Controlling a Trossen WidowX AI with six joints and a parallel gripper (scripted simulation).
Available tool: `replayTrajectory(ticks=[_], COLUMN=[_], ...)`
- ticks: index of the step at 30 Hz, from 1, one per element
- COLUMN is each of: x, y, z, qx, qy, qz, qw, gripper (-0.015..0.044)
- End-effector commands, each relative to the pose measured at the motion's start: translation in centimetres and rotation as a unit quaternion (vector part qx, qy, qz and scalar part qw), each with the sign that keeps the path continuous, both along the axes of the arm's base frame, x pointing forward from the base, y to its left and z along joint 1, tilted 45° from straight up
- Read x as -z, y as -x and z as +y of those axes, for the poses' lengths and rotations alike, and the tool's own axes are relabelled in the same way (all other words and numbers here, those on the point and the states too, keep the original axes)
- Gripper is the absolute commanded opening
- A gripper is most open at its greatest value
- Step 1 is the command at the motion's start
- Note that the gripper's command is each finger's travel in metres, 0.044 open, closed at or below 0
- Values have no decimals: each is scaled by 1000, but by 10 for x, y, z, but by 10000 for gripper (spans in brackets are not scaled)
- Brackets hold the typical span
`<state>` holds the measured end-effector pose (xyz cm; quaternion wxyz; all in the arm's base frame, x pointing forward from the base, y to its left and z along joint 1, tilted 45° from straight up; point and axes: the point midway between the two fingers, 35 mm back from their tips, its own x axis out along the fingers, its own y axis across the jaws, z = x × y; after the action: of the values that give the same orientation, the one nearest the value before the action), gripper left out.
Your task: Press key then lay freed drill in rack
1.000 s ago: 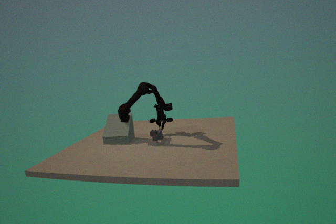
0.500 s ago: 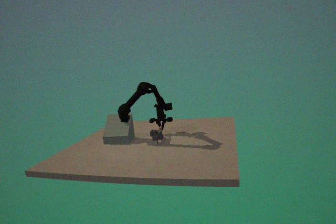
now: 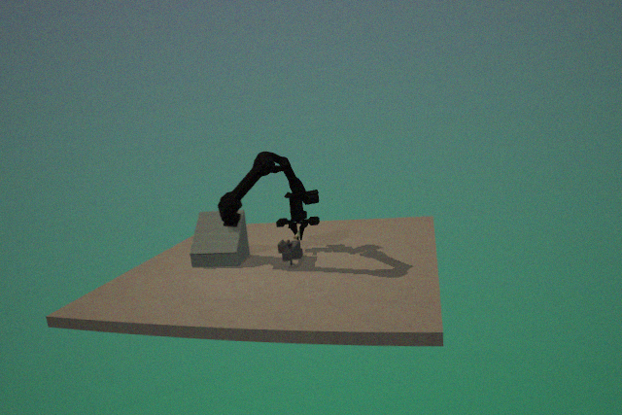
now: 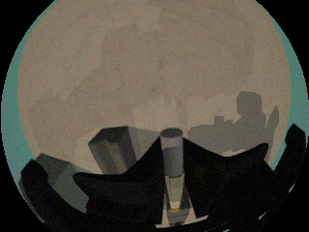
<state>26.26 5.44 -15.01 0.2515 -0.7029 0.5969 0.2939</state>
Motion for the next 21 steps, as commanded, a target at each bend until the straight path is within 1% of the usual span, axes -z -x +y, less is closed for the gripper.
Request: replayTrajectory(ticks=[1, 21], x=[-2, -4], y=[-1, 0], z=[3, 5], qx=[-1, -1], qy=[-3, -3], qz=[-2, -2], qw=[1000, 1000], gripper=[0, 0])
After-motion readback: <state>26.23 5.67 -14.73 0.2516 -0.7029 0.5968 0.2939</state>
